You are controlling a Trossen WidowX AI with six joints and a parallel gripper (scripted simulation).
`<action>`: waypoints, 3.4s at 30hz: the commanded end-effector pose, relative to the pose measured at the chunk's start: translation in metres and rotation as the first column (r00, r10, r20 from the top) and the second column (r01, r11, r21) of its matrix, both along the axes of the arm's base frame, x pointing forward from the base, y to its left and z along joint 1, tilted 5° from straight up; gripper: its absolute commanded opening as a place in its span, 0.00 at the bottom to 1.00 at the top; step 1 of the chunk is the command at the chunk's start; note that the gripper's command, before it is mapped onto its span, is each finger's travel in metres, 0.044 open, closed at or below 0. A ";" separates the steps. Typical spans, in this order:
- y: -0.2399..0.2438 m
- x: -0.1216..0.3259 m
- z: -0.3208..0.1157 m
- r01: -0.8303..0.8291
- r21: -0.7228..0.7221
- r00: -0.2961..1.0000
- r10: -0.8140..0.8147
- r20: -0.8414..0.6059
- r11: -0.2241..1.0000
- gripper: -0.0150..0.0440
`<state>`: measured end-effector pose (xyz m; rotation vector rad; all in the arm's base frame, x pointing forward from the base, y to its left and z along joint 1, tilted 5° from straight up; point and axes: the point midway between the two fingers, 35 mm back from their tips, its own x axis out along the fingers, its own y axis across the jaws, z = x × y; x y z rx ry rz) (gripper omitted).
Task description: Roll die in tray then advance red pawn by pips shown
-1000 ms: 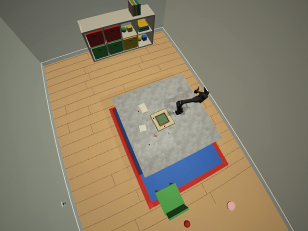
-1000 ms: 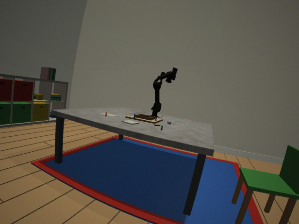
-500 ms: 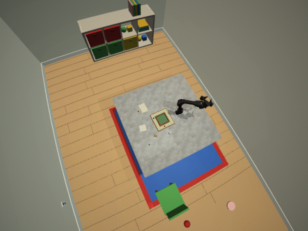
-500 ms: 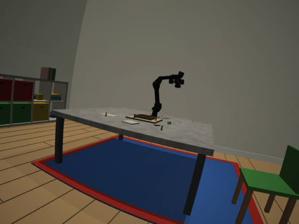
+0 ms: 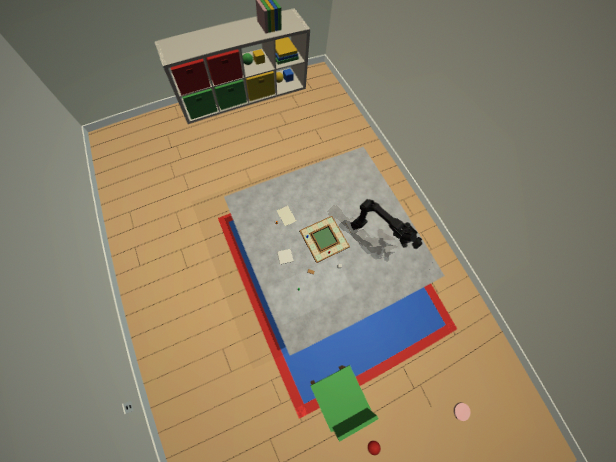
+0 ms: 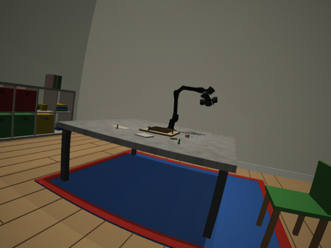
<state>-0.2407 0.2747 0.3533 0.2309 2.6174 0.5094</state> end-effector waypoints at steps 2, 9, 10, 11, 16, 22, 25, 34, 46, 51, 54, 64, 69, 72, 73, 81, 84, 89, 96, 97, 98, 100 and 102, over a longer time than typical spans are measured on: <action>0.058 0.061 -0.042 0.181 0.050 0.969 -0.187 0.160 0.982 0.72; 0.103 0.159 -0.092 0.346 0.100 0.857 -0.358 0.370 0.933 0.72; 0.107 0.174 -0.099 0.364 0.104 0.837 -0.374 0.400 0.926 0.72; 0.110 0.189 -0.106 0.381 0.107 0.815 -0.389 0.430 0.918 0.72; 0.112 0.267 -0.141 0.453 0.105 0.701 -0.426 0.572 0.885 0.72; 0.089 0.357 -0.180 0.514 0.064 0.572 -0.397 0.718 0.855 0.72; 0.068 0.399 -0.199 0.538 0.025 0.519 -0.354 0.777 0.842 0.72; -0.023 0.483 -0.246 0.584 -0.150 0.453 -0.166 0.876 0.798 0.72; -0.017 0.486 -0.261 0.584 -0.151 0.453 -0.165 0.876 0.798 0.72; -0.017 0.486 -0.263 0.584 -0.151 0.453 -0.165 0.876 0.798 0.72; -0.016 0.486 -0.268 0.584 -0.151 0.453 -0.165 0.876 0.798 0.72; -0.014 0.486 -0.284 0.584 -0.151 0.453 -0.165 0.876 0.798 0.72; -0.014 0.486 -0.291 0.584 -0.152 0.453 -0.165 0.876 0.798 0.72; -0.014 0.486 -0.292 0.584 -0.152 0.453 -0.165 0.876 0.798 0.68; -0.014 0.486 -0.292 0.584 -0.152 0.453 -0.165 0.876 0.798 0.63; -0.014 0.486 -0.292 0.584 -0.152 0.453 -0.165 0.876 0.798 0.41; -0.014 0.486 -0.292 0.584 -0.152 0.453 -0.165 0.876 0.798 0.37; -0.014 0.488 -0.285 0.584 -0.151 0.453 -0.165 0.876 0.798 0.25; -0.015 0.491 -0.248 0.584 -0.151 0.452 -0.165 0.877 0.798 0.25; -0.016 0.492 -0.242 0.584 -0.151 0.452 -0.165 0.877 0.798 0.25; -0.017 0.492 -0.237 0.584 -0.151 0.452 -0.165 0.877 0.798 0.25; -0.018 0.492 -0.226 0.584 -0.151 0.452 -0.165 0.877 0.798 0.25; -0.020 0.492 -0.216 0.584 -0.151 0.452 -0.165 0.877 0.798 0.25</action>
